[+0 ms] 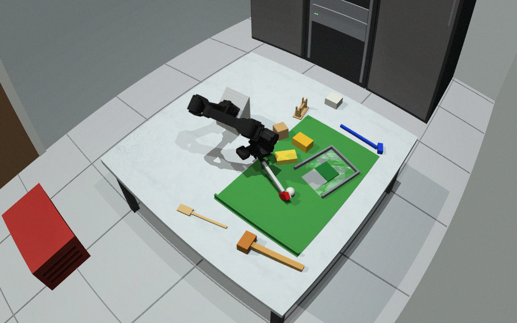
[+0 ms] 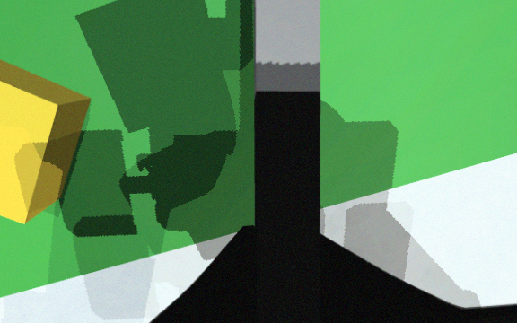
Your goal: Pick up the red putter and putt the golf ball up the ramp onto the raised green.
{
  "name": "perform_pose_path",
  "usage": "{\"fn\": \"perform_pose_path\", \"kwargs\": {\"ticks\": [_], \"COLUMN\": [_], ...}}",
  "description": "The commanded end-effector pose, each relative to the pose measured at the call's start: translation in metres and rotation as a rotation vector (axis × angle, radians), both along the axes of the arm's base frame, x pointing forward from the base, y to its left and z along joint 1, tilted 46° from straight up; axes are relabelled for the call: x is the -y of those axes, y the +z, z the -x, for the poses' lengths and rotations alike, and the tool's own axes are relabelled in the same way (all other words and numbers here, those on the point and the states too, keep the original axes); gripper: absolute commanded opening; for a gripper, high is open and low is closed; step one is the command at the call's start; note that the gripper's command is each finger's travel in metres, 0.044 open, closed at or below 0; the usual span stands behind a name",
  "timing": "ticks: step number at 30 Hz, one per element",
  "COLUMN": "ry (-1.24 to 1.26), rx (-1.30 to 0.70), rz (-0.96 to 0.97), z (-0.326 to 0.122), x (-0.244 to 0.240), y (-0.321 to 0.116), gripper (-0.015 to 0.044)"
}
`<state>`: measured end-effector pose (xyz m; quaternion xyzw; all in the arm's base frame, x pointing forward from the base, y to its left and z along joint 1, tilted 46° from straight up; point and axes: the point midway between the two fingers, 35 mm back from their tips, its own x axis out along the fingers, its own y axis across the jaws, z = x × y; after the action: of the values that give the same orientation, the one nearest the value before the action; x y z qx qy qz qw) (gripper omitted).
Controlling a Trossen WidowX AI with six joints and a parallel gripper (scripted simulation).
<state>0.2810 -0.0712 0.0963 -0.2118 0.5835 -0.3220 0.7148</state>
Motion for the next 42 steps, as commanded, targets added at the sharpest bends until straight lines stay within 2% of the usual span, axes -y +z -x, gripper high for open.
{"fn": "perform_pose_path", "kwargs": {"ticks": [1, 7, 17, 42], "ry": [-0.002, -0.002, -0.002, -0.001], "rx": [0.009, 0.008, 0.007, 0.004], "rz": [0.009, 0.007, 0.007, 0.008], "z": [0.0, 0.0, 0.006, 0.005], "x": [-0.017, -0.024, -0.06, -0.054], "y": [-0.016, -0.01, 0.025, 0.019], "gripper": [0.0, 0.0, 0.0, 0.0]}}
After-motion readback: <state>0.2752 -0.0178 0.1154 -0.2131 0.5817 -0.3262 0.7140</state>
